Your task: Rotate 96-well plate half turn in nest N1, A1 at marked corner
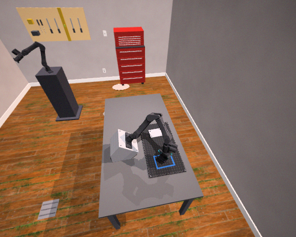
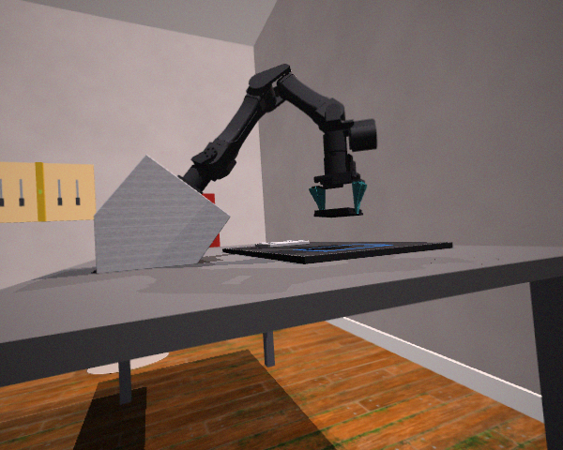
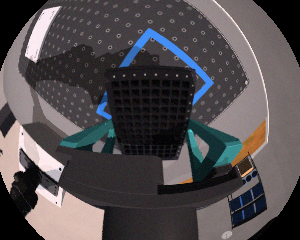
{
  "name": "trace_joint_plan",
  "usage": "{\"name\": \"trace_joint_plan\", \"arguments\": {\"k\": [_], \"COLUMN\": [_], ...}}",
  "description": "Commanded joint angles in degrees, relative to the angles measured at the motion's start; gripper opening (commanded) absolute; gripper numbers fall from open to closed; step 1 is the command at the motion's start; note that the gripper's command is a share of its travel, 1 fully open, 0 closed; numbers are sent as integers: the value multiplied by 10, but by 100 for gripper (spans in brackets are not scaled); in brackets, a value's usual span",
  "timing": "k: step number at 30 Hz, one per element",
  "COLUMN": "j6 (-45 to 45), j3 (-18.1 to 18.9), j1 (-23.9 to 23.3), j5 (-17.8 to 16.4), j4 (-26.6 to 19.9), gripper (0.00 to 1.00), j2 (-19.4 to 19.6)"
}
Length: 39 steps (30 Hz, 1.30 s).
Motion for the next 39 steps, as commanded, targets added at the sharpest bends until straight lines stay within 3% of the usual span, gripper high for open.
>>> {"name": "trace_joint_plan", "arguments": {"k": [1,10,39], "j6": [-84,-214,-214], "j3": [3,3,3], "j1": [-5,-5,-5], "j5": [-6,-6,-6], "j4": [0,0,0], "gripper": [0,0,0], "j2": [-4,-4,-4]}}
